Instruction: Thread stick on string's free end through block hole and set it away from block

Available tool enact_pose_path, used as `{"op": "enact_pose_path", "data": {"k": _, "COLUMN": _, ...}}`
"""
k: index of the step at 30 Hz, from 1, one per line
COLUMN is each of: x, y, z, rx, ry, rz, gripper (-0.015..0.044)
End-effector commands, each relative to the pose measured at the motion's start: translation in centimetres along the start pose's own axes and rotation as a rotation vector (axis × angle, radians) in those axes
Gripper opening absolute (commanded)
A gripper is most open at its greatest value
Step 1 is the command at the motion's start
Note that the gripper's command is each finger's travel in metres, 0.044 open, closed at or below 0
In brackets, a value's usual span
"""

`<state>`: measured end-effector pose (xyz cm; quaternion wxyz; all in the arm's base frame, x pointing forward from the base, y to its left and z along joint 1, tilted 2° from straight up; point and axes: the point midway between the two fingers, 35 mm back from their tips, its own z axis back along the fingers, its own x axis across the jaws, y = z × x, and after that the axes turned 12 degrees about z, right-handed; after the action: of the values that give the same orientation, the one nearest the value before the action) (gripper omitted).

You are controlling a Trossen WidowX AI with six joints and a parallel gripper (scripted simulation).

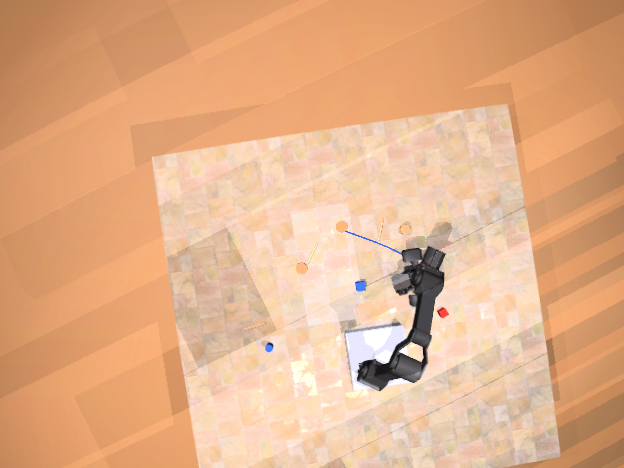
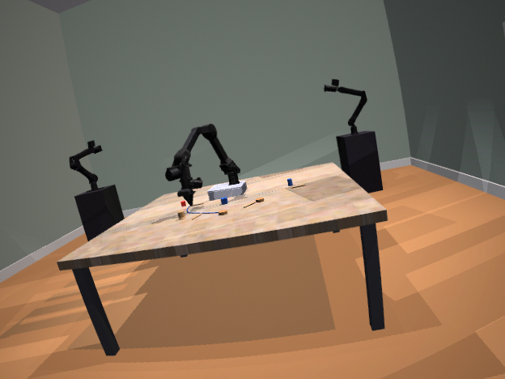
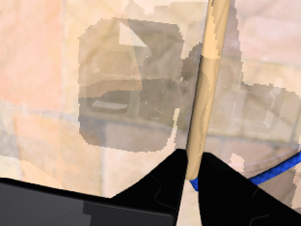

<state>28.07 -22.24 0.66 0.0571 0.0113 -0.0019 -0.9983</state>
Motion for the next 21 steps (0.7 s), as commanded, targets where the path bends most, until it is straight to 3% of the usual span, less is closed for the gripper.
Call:
{"op": "enact_pose_path", "data": {"k": 1, "x": 0.5, "y": -0.3, "z": -0.4, "rx": 0.003, "ry": -0.005, "rz": 0.005, "gripper": 0.0000}}
{"op": "enact_pose_path", "data": {"k": 21, "x": 0.7, "y": -1.7, "z": -0.9, "rx": 0.002, "ry": -0.005, "rz": 0.005, "gripper": 0.0000}}
